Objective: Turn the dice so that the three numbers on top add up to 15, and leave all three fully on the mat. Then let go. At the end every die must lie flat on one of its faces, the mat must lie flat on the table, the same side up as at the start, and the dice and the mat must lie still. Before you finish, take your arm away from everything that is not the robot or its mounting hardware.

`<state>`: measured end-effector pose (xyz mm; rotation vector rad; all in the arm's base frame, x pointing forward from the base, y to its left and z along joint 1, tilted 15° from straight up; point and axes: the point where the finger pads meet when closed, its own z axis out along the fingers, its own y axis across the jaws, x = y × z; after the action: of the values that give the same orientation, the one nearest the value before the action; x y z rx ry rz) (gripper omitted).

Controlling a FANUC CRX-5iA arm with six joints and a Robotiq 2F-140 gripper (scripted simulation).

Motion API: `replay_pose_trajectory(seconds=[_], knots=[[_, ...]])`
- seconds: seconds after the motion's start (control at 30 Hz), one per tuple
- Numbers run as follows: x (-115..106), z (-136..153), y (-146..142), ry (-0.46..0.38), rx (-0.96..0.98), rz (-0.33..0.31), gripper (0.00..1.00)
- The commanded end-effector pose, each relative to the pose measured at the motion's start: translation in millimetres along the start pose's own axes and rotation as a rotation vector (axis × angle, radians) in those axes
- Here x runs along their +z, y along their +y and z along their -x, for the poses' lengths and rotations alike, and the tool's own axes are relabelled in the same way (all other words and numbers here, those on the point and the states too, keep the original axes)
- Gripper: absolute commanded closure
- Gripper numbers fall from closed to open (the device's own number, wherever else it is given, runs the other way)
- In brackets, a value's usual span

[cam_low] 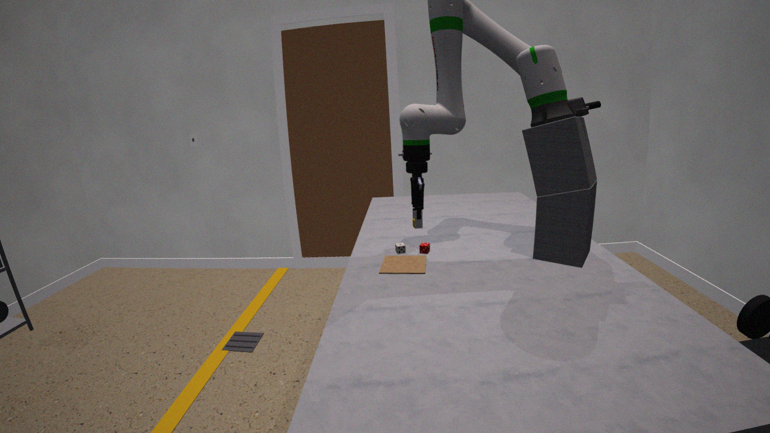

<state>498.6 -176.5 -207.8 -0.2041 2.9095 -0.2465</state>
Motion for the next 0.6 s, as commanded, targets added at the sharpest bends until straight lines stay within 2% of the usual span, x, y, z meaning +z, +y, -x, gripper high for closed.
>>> replay_pose_trajectory(seconds=[0.0,0.23,0.57], knots=[[-12,1,0,0.02,-0.001,-0.002,0.84],[-25,1,0,0.02,-0.001,-0.002,0.84],[-29,1,0,0.02,-0.001,-0.002,0.84]])
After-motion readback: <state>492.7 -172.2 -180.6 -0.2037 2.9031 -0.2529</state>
